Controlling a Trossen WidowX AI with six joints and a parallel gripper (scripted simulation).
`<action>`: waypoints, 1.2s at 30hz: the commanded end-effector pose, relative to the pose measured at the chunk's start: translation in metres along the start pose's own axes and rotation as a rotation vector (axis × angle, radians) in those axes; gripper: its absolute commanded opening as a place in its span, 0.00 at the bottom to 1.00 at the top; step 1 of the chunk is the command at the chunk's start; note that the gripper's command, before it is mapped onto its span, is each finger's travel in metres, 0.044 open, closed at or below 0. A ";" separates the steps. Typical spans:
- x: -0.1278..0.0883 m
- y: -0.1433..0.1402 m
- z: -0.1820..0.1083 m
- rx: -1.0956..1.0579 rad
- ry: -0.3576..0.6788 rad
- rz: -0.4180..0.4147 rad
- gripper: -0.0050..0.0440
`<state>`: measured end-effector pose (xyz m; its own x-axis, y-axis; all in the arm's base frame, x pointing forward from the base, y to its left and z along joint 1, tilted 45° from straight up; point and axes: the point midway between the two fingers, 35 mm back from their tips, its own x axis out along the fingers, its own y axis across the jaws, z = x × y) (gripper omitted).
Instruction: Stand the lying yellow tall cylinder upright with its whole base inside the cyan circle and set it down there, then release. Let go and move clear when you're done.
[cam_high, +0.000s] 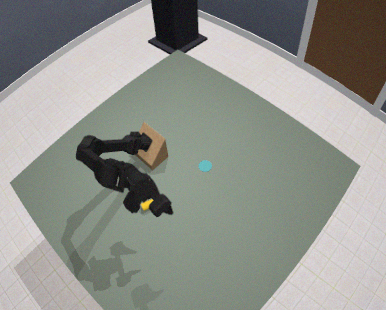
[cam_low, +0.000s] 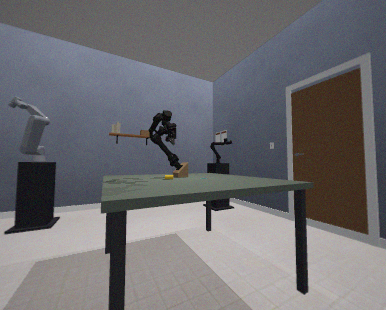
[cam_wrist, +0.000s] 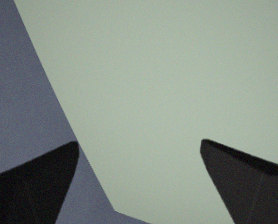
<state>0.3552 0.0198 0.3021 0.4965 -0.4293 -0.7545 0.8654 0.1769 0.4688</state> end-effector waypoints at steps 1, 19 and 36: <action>-0.004 0.001 0.002 0.007 0.001 0.013 0.92; -0.003 -0.002 0.003 -0.010 -0.004 0.006 0.82; 0.031 -0.052 0.011 -0.735 -0.038 -0.154 0.74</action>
<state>0.3344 -0.0046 0.2635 0.3708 -0.5128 -0.7743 0.8292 0.5582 0.0274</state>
